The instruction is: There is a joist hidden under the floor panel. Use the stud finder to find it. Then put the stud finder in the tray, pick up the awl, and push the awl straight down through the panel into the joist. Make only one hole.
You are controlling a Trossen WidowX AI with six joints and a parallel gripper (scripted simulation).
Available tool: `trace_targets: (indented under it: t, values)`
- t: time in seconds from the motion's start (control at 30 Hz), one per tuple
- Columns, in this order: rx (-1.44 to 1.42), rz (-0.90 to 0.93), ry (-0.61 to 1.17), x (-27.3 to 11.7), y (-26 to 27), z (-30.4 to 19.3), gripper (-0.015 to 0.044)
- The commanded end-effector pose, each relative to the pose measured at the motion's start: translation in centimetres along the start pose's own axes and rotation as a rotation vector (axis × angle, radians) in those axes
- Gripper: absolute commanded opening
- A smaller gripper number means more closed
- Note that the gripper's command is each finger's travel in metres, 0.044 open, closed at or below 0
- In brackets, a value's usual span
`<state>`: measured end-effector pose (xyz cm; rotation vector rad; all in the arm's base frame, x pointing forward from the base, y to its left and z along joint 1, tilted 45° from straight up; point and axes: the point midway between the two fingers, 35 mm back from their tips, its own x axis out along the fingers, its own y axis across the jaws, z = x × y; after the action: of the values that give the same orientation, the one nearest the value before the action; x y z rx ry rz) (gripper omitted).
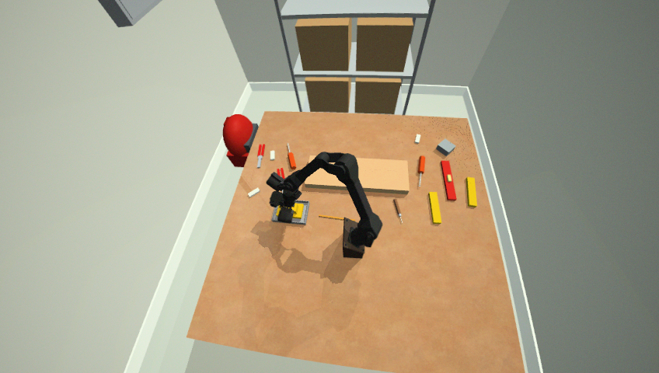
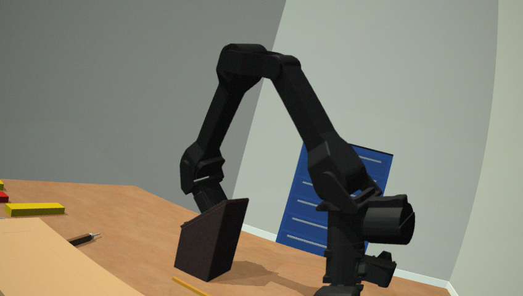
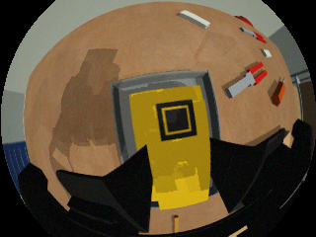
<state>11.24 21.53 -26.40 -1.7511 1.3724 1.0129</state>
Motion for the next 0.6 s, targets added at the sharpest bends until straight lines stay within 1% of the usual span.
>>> trace_targets:
  t: [0.0, 0.13, 0.57]
  values:
    - [-0.005, -0.002, 0.003, 0.74, 0.07, -0.27, 0.0000]
    - [-0.005, -0.002, 0.003, 0.77, 0.07, -0.28, 0.0000]
    - [-0.002, 0.002, 0.005, 0.31, 0.08, -0.17, 0.0341]
